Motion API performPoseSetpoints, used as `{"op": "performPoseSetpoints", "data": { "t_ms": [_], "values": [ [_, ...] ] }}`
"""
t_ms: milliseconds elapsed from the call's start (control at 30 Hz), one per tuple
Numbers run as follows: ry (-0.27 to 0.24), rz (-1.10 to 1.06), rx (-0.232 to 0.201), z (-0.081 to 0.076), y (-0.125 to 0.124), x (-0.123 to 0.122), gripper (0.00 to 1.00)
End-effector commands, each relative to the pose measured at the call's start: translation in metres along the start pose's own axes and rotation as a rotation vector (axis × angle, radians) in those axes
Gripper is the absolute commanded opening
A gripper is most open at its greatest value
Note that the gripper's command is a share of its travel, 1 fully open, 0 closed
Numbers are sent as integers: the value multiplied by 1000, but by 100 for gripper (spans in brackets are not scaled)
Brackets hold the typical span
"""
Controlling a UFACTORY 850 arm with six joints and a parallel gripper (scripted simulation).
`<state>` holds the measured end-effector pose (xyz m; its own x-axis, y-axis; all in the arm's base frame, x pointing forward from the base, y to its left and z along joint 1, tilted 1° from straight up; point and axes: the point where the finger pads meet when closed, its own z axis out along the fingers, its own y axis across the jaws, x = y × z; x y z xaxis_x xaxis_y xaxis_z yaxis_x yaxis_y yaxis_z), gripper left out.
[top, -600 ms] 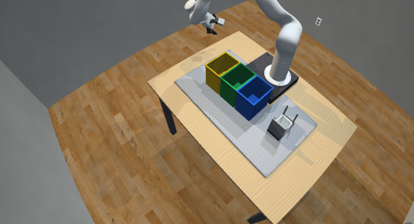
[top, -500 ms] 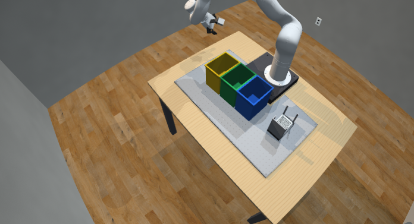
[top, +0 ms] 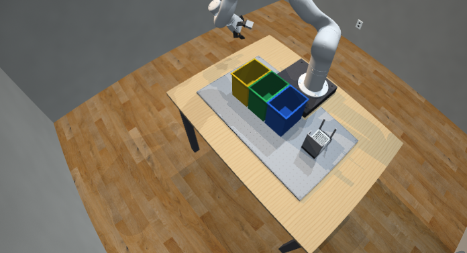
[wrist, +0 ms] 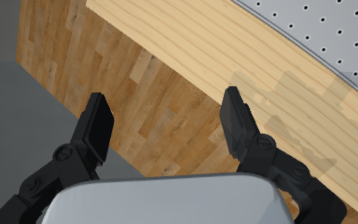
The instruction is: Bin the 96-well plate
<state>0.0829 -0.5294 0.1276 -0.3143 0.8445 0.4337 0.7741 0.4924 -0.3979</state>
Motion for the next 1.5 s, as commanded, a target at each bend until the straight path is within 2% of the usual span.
{"op": "performPoseSetpoints", "data": {
  "t_ms": [0, 167, 233, 333, 500, 567, 733, 800, 933, 1067, 1133, 1300, 1367, 1467],
  "values": [
    [-31, 56, 5, -7, 8, 0, 100],
    [-31, 56, 5, -17, 22, 0, 100],
    [-58, 110, 8, -22, 31, 0, 100],
    [-58, 110, 8, -30, 43, 1, 100],
    [-58, 110, 8, -32, 46, 1, 100],
    [-86, 164, 8, -37, 54, 2, 100],
    [-86, 164, 8, -46, 69, 4, 100],
    [-113, 218, 5, -51, 78, 5, 100],
    [-113, 218, 5, -59, 92, 8, 100],
    [-113, 218, 5, -59, 92, 8, 100],
    [-139, 271, -1, -64, 101, 10, 100],
    [-139, 271, -1, -72, 116, 13, 100],
    [-165, 323, -9, -76, 125, 16, 100],
    [-165, 323, -9, -83, 138, 19, 100]
  ]
}}
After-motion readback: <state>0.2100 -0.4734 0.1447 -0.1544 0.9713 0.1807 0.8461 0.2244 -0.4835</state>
